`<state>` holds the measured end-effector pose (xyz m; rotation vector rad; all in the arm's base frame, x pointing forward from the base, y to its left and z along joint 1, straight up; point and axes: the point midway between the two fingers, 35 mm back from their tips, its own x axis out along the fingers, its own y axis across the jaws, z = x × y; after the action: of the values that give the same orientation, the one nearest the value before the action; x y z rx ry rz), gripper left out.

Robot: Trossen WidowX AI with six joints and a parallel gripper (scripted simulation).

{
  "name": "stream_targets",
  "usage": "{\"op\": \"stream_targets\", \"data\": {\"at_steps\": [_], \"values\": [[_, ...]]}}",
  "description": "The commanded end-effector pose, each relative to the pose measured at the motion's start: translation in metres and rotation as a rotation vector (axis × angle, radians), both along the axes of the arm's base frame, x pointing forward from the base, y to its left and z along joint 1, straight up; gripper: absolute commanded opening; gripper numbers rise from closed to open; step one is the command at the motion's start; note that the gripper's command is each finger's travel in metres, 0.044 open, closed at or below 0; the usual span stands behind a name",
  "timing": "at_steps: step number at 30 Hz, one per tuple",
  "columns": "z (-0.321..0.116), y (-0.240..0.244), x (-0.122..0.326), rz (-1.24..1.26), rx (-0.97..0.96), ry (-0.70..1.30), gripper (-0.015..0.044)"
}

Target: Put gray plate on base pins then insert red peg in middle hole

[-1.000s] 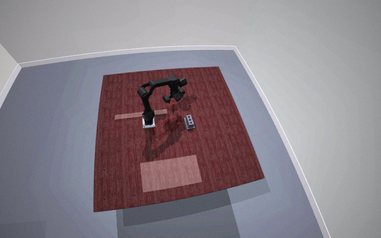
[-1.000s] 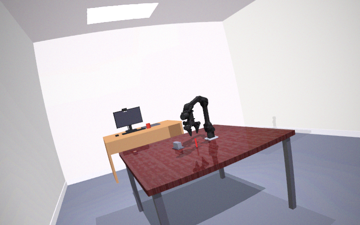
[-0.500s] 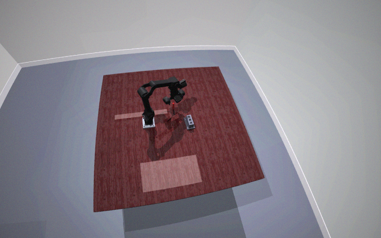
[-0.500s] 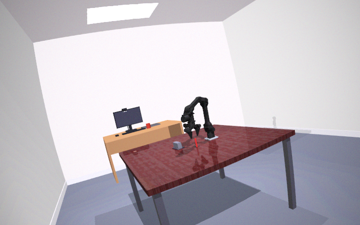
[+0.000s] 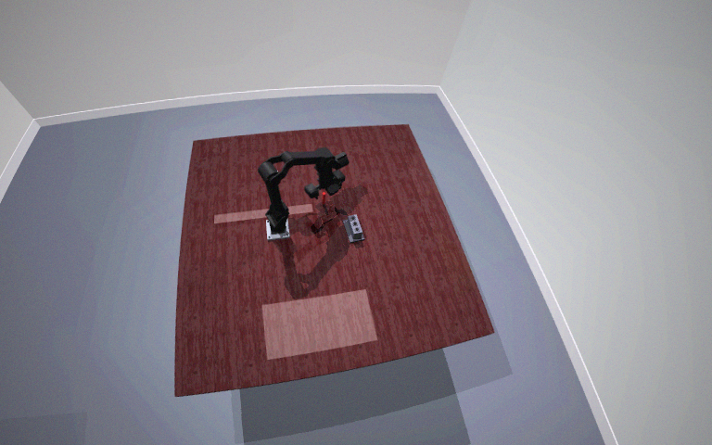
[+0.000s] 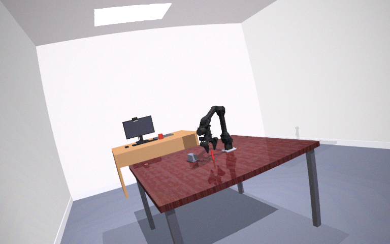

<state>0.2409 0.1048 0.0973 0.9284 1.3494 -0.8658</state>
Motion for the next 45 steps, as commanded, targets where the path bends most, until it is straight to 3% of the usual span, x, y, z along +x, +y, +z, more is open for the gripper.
{"op": "stream_targets", "data": {"at_steps": [1, 15, 31, 45], "values": [[-0.012, -0.001, -0.002, -0.004, -0.006, 0.017, 0.0440], [-0.029, -0.001, -0.003, -0.004, -0.006, 0.018, 0.0440], [-0.029, -0.001, -0.003, -0.004, -0.006, 0.018, 0.0020], [-0.019, 0.000, -0.002, -0.004, -0.006, 0.017, 0.0000]]}}
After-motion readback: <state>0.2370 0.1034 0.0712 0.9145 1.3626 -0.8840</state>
